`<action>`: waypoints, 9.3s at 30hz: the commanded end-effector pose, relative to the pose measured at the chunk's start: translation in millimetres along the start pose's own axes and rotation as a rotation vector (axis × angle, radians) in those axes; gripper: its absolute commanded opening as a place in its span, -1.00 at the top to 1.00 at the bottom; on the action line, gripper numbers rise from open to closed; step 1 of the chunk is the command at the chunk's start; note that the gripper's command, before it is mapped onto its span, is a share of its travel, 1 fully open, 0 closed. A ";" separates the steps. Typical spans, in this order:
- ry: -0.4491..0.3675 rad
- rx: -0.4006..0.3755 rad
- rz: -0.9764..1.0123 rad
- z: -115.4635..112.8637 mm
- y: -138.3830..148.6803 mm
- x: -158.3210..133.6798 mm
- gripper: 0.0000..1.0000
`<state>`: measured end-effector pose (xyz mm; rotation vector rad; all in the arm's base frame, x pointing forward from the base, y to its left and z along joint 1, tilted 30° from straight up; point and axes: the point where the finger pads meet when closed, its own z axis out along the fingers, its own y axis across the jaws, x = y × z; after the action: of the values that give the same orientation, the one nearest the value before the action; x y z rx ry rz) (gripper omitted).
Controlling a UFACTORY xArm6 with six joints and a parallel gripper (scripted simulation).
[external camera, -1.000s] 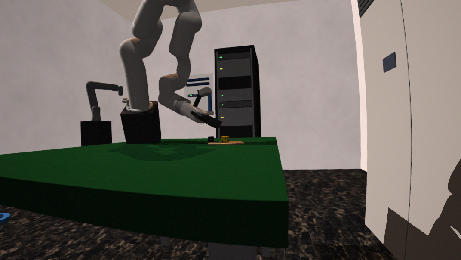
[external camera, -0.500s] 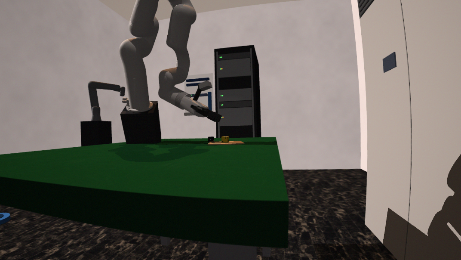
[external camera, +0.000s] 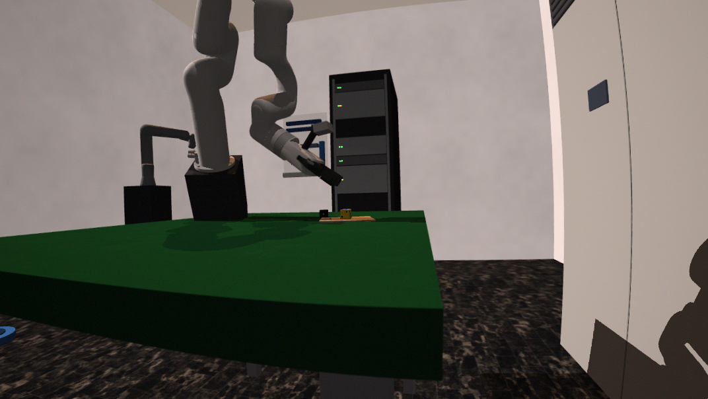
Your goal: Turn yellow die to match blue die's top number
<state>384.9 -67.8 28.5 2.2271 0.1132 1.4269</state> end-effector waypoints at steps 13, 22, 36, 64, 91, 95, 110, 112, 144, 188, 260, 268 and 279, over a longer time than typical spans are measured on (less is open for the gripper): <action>-0.440 -0.007 -0.006 11.8 2.1 22.7 0.17; -0.587 -0.007 -0.005 15.9 1.6 30.7 0.17; -0.878 -0.009 -0.003 23.7 1.9 48.1 0.17; -0.952 -0.026 0.043 30.4 1.4 38.1 -1.00; -0.951 -0.062 0.113 39.0 3.0 18.2 0.17; -0.951 -0.062 0.113 39.0 3.0 18.2 0.17; -0.951 -0.062 0.113 39.2 3.0 18.0 0.17; -0.951 -0.062 0.113 39.4 3.0 17.6 0.17; -0.951 -0.063 0.113 58.9 3.0 -9.8 0.17; -0.951 -0.063 0.113 69.3 3.0 -24.6 0.17; -0.951 -0.063 0.113 70.5 2.9 -23.8 0.17; -0.951 -0.063 0.113 73.9 2.9 -28.6 0.17; -0.951 -0.063 0.113 82.6 3.0 -40.9 0.17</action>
<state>435.8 -111.7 -29.9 2.6315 -0.3715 0.2820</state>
